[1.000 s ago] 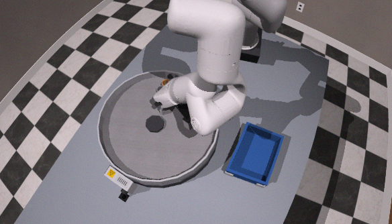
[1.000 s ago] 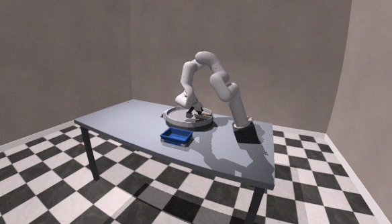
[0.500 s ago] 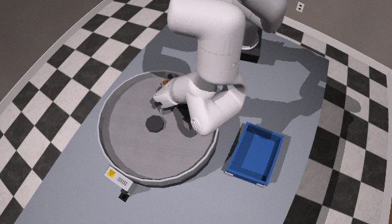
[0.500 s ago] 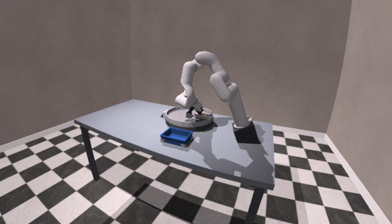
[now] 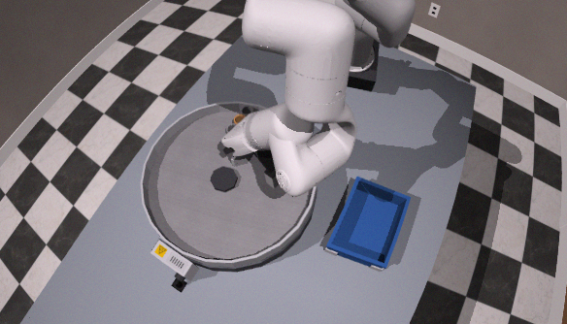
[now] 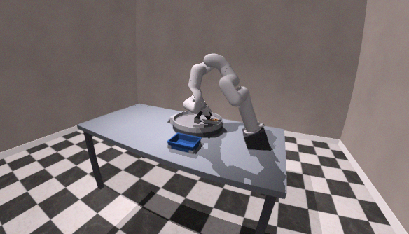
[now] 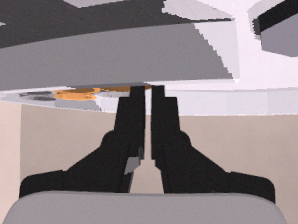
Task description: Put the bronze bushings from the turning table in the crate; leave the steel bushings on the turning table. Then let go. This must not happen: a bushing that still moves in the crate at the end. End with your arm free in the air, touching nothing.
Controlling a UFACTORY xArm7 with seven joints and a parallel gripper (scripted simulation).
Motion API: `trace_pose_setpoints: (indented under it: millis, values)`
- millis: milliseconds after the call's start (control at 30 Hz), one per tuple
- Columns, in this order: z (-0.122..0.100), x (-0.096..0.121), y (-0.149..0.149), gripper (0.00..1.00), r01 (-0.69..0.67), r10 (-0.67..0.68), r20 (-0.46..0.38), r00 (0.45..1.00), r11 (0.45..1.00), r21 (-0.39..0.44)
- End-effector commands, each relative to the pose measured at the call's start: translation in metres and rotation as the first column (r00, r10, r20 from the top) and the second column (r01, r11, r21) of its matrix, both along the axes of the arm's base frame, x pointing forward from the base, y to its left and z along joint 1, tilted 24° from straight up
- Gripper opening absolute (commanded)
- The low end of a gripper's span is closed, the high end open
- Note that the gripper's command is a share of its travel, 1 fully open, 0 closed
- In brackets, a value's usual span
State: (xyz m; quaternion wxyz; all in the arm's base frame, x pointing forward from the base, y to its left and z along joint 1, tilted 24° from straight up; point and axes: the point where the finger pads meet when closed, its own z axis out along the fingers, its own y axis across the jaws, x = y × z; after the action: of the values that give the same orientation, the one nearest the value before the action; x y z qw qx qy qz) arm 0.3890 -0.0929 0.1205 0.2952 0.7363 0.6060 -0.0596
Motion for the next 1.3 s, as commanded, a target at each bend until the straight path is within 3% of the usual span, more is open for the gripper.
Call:
trace_pose_setpoints:
  millis: [0,333,633,1267]
  values:
    - [0.001,0.0,0.0,0.0,0.0,0.0,0.002,1.0,1.0,0.0]
    - [0.021,-0.008,-0.004,0.0,0.0,0.0,0.002,1.0,1.0,0.0]
    - [0.053,-0.021,-0.009,0.0,0.0,0.0,0.002,1.0,1.0,0.0]
    - [0.056,-0.022,-0.009,0.0,-0.003,0.003,0.003,1.0,1.0,-0.001]
